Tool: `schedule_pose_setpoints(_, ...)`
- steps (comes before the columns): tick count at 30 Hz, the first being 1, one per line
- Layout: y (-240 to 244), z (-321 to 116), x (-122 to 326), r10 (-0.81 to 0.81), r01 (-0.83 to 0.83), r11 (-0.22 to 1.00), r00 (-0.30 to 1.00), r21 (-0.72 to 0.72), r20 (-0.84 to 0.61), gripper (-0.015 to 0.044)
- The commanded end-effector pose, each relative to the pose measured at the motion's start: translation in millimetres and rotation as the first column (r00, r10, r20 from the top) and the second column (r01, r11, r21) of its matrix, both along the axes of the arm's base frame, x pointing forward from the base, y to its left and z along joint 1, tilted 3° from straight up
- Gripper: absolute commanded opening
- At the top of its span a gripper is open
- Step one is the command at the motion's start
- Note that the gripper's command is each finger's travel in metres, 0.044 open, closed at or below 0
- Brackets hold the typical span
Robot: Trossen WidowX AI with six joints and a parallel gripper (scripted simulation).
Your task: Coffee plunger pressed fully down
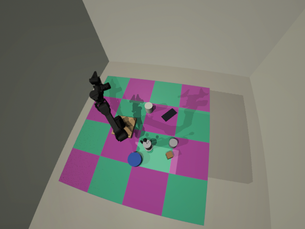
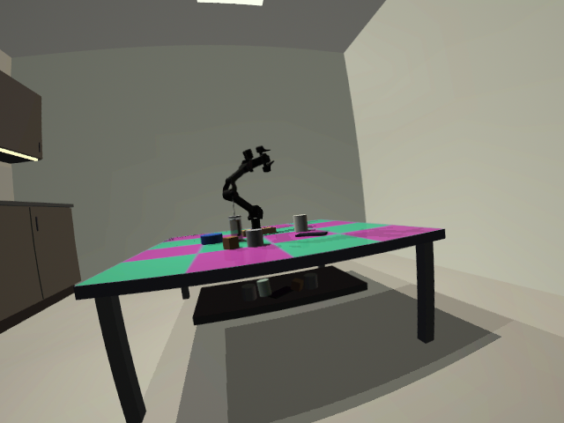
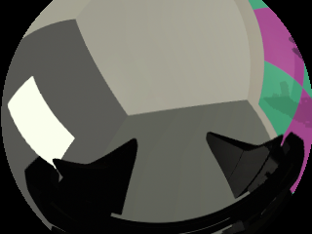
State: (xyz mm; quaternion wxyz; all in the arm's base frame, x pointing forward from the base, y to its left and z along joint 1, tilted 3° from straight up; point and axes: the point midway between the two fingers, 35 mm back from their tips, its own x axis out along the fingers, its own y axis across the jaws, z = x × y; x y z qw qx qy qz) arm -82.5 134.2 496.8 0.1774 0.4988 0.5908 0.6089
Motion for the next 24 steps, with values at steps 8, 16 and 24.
schedule_pose_setpoints(8,25.5,-8.4,12.0,-0.195,0.196,0.981,0.974,0.002,0.116,0.0440)
schedule_pose_setpoints(16,68.9,-24.7,56.9,-0.517,0.542,0.839,0.766,0.049,0.383,0.0440)
schedule_pose_setpoints(24,90.9,-49.0,131.8,-0.657,0.803,0.587,0.398,0.103,0.640,0.0440)
